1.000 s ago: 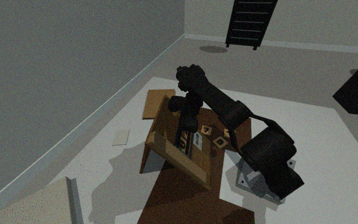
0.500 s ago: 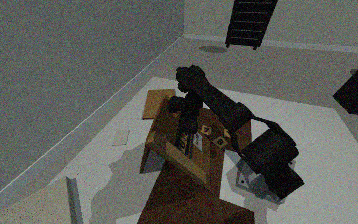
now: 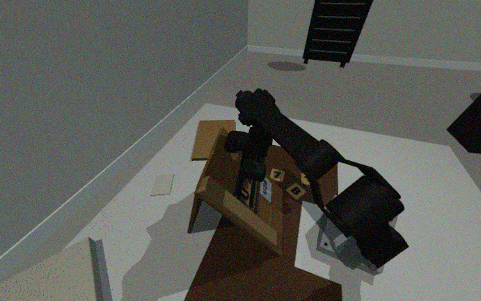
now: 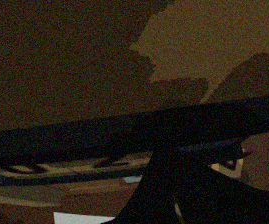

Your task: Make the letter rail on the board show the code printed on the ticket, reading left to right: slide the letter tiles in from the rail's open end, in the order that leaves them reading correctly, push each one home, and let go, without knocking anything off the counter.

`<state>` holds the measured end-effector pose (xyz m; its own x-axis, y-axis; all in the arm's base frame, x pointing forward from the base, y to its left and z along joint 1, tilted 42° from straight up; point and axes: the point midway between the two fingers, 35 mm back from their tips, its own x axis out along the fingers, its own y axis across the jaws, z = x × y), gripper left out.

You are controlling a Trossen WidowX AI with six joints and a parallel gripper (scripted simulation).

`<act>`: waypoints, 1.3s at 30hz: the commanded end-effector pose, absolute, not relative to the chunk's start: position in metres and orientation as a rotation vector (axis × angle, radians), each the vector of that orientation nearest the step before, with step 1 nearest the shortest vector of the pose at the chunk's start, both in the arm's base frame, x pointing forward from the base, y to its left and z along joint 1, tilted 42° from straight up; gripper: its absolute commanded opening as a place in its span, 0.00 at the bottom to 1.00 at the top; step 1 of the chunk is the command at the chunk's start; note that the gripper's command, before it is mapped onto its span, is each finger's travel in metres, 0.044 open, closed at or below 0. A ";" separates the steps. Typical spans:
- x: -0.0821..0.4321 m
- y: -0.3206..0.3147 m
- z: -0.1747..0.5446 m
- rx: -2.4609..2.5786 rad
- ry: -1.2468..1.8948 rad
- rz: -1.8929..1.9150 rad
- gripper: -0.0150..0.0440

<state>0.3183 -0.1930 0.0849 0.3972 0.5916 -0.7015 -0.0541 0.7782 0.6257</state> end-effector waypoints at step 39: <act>0.291 -0.200 0.096 0.573 1.093 0.435 0.25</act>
